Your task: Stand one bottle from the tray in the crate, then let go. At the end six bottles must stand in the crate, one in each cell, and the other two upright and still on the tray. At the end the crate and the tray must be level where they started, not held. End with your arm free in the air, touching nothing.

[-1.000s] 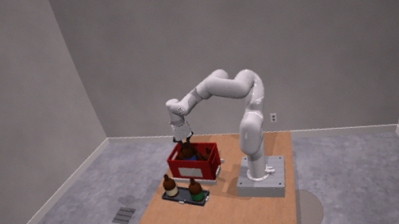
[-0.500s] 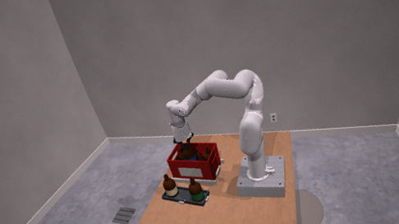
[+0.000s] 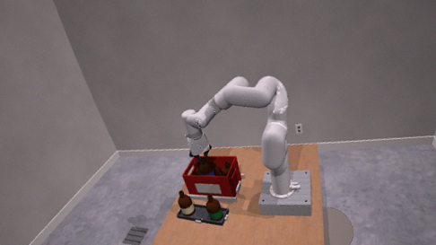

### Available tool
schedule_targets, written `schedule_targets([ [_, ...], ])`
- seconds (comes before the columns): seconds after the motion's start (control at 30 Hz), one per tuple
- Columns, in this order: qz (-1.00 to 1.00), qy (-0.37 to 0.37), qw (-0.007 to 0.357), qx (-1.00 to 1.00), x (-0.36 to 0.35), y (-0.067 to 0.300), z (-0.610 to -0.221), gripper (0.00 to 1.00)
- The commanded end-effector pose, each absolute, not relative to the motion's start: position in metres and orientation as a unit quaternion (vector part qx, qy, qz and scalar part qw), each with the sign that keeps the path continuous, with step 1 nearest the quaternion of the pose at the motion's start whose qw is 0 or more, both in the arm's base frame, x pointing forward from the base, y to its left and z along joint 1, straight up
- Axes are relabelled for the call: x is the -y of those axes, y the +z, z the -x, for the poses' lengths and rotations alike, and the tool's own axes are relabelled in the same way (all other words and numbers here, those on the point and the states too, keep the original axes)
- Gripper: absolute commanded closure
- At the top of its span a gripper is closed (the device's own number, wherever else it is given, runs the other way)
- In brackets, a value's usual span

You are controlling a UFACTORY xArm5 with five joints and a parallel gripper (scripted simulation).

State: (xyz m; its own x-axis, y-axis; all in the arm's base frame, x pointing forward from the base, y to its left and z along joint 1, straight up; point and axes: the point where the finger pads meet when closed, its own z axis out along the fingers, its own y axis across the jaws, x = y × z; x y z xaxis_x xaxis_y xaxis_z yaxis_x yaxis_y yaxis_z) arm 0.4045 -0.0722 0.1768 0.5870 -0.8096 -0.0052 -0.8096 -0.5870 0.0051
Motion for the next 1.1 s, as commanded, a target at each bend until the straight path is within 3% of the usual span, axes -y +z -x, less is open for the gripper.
schedule_targets([
  [0.0, -0.891, -0.001, 0.000, 0.454, 0.072, 0.178, -0.406, 1.00],
  [1.07, -0.891, -0.001, 0.000, 0.454, 0.072, 0.160, -0.406, 1.00],
])
